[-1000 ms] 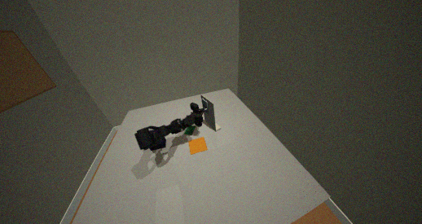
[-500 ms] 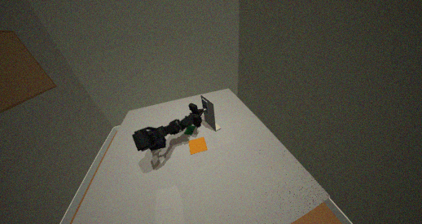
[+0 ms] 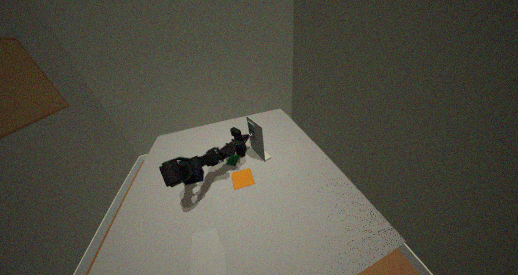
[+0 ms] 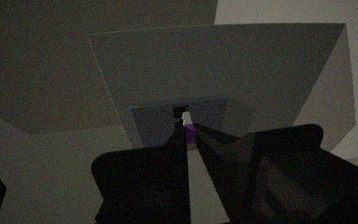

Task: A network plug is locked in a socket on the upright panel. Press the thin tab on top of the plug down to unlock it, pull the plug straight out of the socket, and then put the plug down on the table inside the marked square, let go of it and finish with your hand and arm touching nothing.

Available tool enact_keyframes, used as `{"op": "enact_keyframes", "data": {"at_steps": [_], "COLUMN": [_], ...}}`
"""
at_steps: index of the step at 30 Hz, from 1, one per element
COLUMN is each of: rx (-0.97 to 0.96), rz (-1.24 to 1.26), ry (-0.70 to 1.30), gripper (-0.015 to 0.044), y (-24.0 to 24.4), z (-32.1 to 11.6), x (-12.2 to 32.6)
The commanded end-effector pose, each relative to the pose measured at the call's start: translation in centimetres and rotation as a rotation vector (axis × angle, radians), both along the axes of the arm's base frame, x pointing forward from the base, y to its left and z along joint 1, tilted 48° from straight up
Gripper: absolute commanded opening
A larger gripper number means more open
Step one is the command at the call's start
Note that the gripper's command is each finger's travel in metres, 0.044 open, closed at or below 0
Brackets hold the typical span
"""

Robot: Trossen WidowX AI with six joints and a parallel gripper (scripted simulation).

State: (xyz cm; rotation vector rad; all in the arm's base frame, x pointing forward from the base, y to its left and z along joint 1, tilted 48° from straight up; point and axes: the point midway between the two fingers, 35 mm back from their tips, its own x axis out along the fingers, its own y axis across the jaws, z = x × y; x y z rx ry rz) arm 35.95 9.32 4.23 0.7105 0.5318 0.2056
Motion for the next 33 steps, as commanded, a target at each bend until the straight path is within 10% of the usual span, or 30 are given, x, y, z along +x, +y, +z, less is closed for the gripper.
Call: {"op": "enact_keyframes", "data": {"at_steps": [1, 33], "rx": [0.002, 0.002], "rz": [0.003, 0.003], "ry": [0.006, 0.007], "gripper": [0.0, 0.0], "y": [0.0, -0.6], "z": [-0.1, 0.5], "x": [-0.3, -1.6]}}
